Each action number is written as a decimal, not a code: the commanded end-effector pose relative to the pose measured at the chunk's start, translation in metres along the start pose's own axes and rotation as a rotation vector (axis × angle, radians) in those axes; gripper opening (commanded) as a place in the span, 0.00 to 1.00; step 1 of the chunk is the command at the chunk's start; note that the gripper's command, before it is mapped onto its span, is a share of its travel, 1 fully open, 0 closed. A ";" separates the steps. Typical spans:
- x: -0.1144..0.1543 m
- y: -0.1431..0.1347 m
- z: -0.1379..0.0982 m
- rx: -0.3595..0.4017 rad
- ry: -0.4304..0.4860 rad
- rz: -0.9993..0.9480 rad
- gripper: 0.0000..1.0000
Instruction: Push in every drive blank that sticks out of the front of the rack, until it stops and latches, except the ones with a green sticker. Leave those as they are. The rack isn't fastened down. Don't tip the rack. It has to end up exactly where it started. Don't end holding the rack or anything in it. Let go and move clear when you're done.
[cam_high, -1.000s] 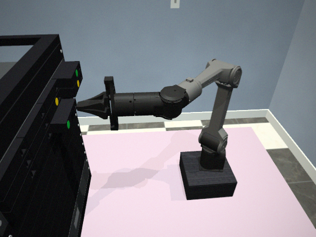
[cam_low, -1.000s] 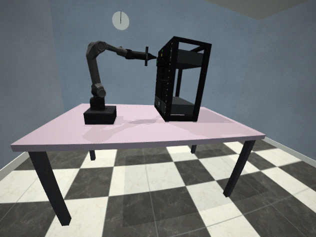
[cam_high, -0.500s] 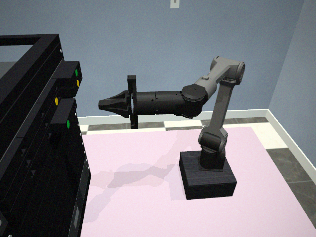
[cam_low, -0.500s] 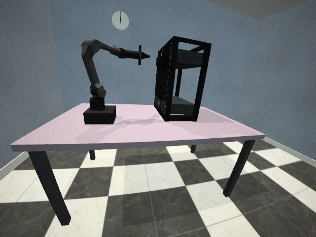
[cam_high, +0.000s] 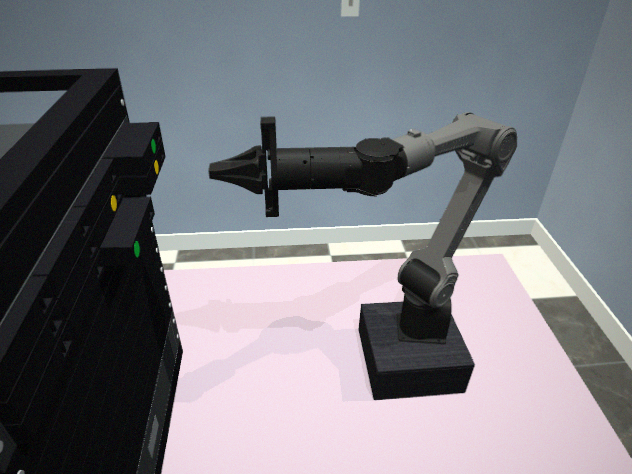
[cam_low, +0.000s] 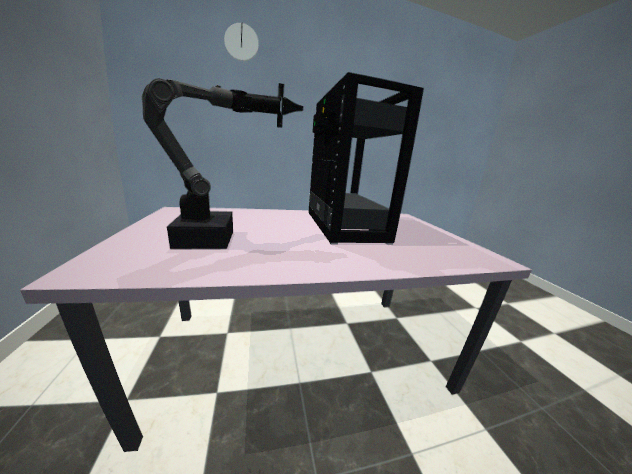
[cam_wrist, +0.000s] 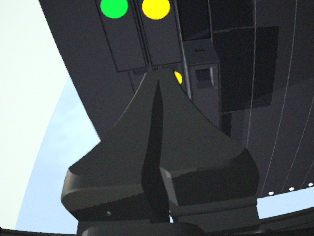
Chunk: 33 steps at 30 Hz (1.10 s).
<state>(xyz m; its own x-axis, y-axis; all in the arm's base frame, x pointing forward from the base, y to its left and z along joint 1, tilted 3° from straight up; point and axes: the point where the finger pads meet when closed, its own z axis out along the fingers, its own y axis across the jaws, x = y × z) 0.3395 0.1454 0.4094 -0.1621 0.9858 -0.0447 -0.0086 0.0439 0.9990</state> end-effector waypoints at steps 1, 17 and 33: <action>-0.010 0.000 -0.001 0.002 0.004 -0.001 0.00; -0.019 0.000 0.042 0.002 0.004 -0.001 0.00; -0.019 0.000 0.066 0.002 0.004 -0.001 0.00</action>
<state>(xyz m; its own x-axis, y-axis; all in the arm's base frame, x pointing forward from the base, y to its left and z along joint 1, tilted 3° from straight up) 0.4081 0.1378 0.4089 -0.1652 0.9851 -0.0482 -0.0038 0.0483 0.9988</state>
